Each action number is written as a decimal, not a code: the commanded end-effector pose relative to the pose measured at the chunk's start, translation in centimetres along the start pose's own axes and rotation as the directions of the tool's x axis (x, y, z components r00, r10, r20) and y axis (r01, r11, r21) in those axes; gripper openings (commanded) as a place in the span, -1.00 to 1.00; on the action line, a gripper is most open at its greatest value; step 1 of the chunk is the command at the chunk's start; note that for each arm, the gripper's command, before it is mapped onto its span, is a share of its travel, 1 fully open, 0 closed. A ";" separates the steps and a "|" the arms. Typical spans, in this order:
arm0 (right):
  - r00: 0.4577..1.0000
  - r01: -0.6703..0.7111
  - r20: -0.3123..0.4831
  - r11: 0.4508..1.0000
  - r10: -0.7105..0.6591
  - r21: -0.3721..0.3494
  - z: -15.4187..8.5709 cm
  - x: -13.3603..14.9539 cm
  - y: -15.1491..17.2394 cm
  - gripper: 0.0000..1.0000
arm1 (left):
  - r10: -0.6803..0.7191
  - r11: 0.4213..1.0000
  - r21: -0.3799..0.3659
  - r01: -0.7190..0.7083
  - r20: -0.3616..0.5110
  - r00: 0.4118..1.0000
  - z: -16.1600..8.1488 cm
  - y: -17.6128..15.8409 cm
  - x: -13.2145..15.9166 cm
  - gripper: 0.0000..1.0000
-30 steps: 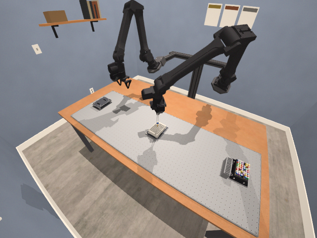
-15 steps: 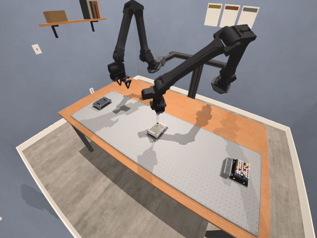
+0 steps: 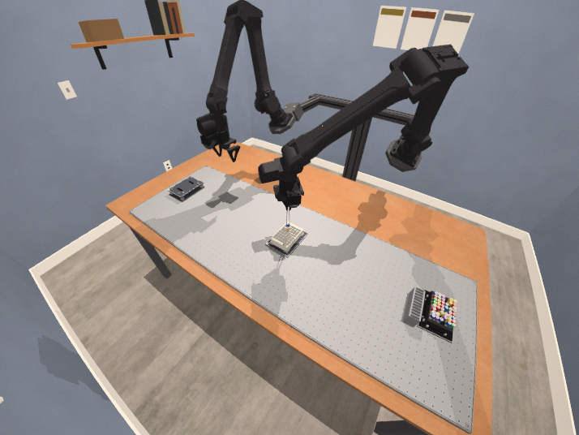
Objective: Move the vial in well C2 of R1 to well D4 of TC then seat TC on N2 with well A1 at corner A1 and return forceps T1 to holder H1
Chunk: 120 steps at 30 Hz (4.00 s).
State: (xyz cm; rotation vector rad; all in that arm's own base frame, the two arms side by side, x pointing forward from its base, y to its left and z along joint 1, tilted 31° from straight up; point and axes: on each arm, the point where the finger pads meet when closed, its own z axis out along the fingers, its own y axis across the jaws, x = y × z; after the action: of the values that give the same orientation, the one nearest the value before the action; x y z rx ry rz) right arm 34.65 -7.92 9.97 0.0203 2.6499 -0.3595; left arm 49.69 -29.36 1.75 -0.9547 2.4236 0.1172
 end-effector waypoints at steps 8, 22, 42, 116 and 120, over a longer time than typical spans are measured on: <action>1.000 0.010 0.024 1.000 -0.010 0.002 -0.5 -1.1 -0.2 1.00 | 0.002 1.000 -0.009 -0.002 -0.003 1.000 1.3 0.1 -0.1 -0.82; 1.000 0.010 0.024 1.000 -0.010 0.002 -0.5 -1.1 -0.2 1.00 | 0.006 1.000 -0.018 -0.006 -0.002 1.000 1.7 0.4 -0.2 -0.82; 1.000 0.010 0.024 1.000 -0.010 0.002 -0.5 -1.1 -0.2 1.00 | 0.002 1.000 -0.013 -0.002 -0.002 1.000 2.2 0.2 -0.2 -0.82; 1.000 0.010 0.024 1.000 -0.010 0.002 -0.5 -1.1 -0.2 1.00 | 0.001 1.000 -0.014 -0.001 0.000 1.000 4.0 0.3 -0.3 -0.82; 1.000 0.010 0.024 1.000 -0.010 0.002 -0.5 -1.1 -0.2 1.00 | 0.002 1.000 -0.015 -0.002 0.000 1.000 4.0 0.3 -0.2 -0.82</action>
State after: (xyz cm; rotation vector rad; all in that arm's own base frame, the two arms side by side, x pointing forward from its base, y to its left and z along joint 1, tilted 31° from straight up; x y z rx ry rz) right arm 34.65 -7.92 9.97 0.0203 2.6499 -0.3595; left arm 50.90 -28.65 -0.56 -0.9550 2.4259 0.1169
